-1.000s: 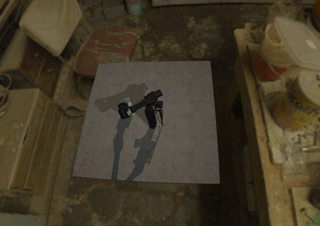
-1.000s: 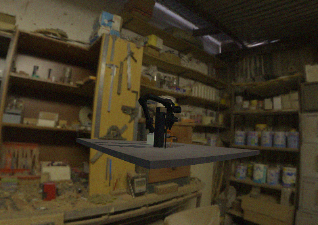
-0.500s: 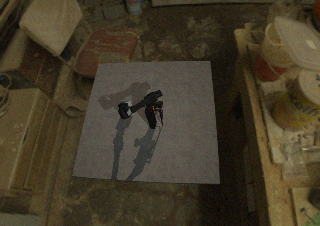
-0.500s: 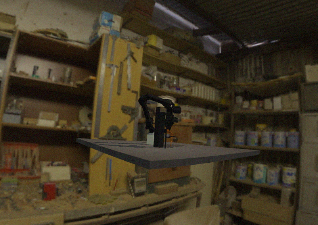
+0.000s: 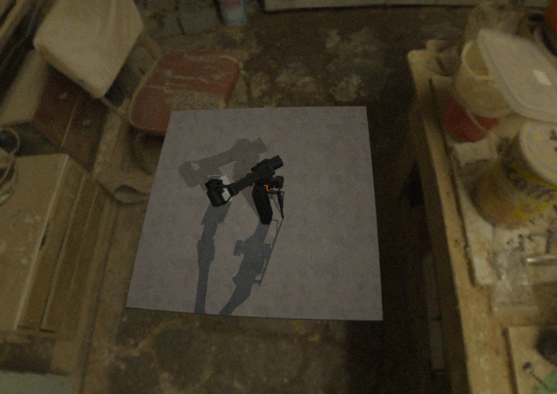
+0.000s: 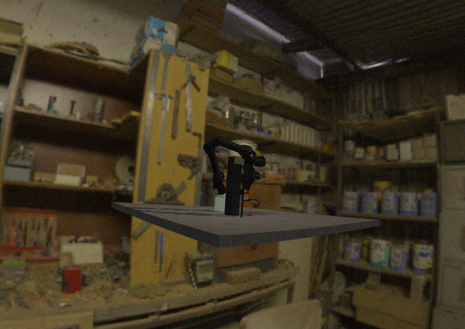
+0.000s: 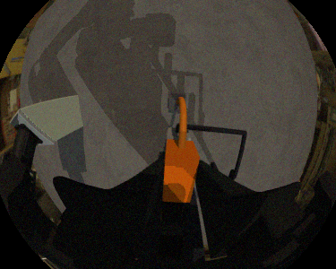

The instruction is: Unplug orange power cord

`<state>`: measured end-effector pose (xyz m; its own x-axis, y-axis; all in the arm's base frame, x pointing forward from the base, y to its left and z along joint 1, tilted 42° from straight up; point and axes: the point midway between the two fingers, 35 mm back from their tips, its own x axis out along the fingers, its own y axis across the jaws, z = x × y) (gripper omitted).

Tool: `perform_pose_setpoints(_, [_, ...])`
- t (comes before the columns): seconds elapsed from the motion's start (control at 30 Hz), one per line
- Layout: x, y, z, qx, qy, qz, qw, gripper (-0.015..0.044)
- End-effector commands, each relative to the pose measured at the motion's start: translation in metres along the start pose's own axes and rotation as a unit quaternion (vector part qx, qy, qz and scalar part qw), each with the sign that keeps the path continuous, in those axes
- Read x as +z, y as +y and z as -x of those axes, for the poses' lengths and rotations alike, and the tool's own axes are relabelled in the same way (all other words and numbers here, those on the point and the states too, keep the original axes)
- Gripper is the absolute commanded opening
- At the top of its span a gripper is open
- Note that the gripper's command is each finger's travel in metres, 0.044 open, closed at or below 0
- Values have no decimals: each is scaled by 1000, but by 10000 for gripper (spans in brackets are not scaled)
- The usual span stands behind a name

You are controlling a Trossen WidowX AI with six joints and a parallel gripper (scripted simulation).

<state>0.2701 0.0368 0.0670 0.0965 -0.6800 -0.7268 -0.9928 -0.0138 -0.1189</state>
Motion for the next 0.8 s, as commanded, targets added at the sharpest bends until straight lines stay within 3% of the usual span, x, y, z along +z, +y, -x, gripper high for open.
perform_pose_setpoints(0.0, [18, -2, 4, -2, -15, 1, 1000, 0])
perform_pose_setpoints(0.7, [52, -1, 10, -2, -15, 3, 1000, 0])
perform_pose_setpoints(0.77, [39, -1, 5, 2, -14, -6, 1000, 53])
